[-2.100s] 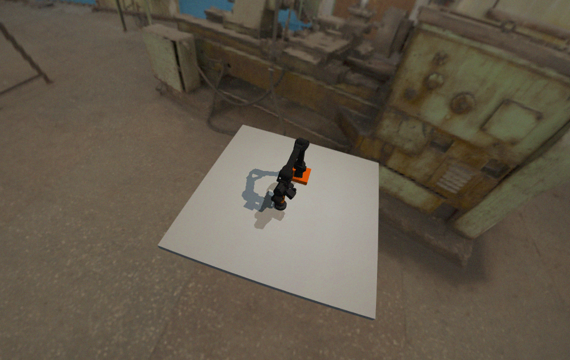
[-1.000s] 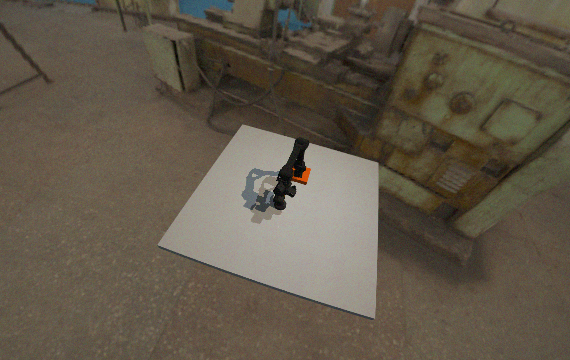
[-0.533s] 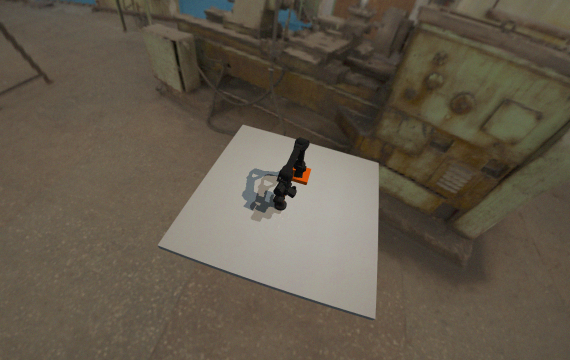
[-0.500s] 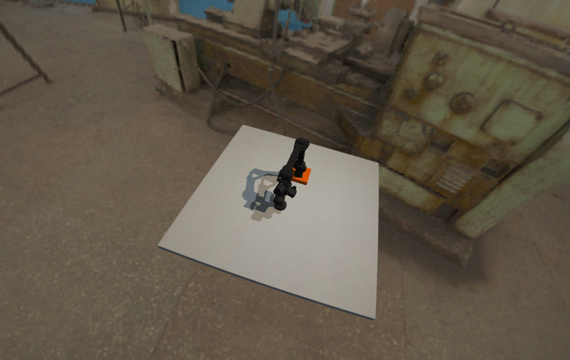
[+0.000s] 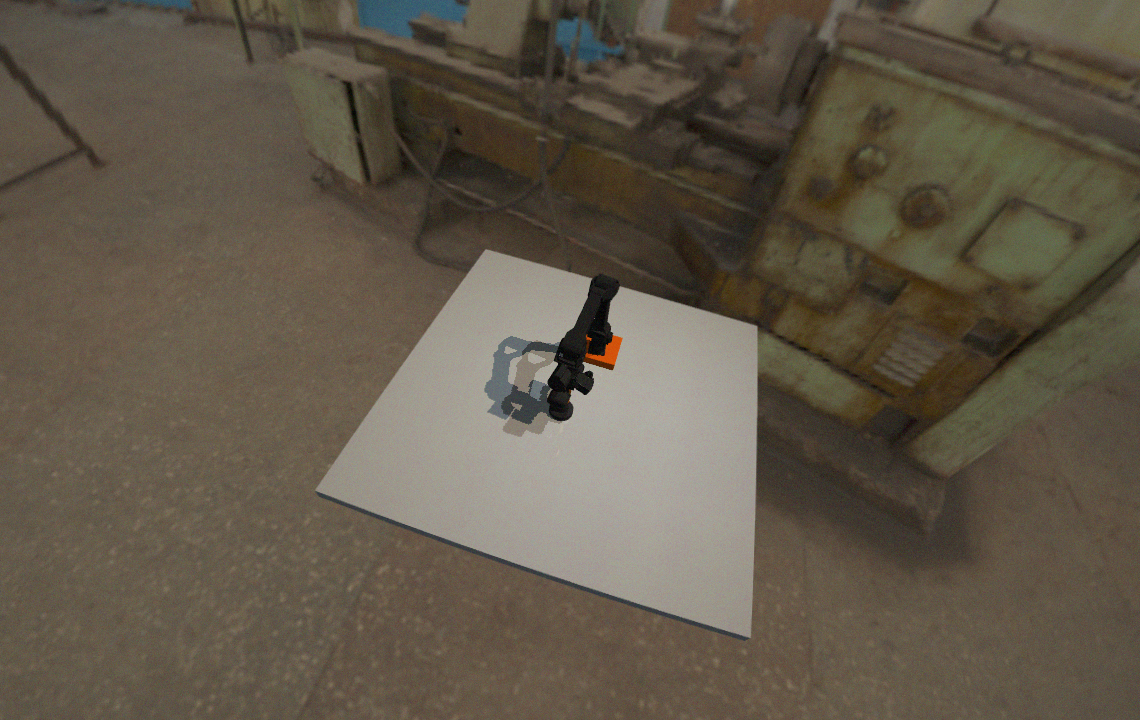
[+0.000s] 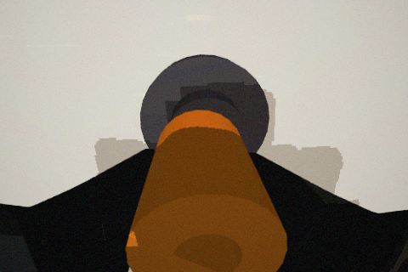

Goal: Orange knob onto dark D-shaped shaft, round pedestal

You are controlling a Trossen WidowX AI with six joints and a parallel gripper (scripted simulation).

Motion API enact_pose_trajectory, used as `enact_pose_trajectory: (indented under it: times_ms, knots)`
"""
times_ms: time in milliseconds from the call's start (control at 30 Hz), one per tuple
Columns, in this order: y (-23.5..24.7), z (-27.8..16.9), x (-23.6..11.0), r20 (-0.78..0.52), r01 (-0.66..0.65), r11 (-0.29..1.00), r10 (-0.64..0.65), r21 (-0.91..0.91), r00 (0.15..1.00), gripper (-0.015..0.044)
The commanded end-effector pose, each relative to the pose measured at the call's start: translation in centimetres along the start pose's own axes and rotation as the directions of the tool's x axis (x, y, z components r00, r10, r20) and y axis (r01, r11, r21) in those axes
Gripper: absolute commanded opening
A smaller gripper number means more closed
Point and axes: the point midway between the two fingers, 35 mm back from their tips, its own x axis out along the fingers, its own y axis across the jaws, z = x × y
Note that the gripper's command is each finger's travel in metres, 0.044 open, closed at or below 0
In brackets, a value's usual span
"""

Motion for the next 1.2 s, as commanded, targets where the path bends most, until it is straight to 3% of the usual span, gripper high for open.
enact_pose_trajectory:
  times_ms: [0, 300, 1167]
  knots:
    - [0.01, -0.02, -0.36, -0.002, 0.002, 1.0, -0.002, -0.002, 1.0, 0.0]
    - [-0.27, -0.05, -0.17, -0.002, 0.002, 0.978, -0.002, -0.21, 1.0, 0.0]
    - [-0.53, -0.09, -0.39, -0.002, 0.002, 0.978, -0.003, -0.21, 1.0, 0.0]
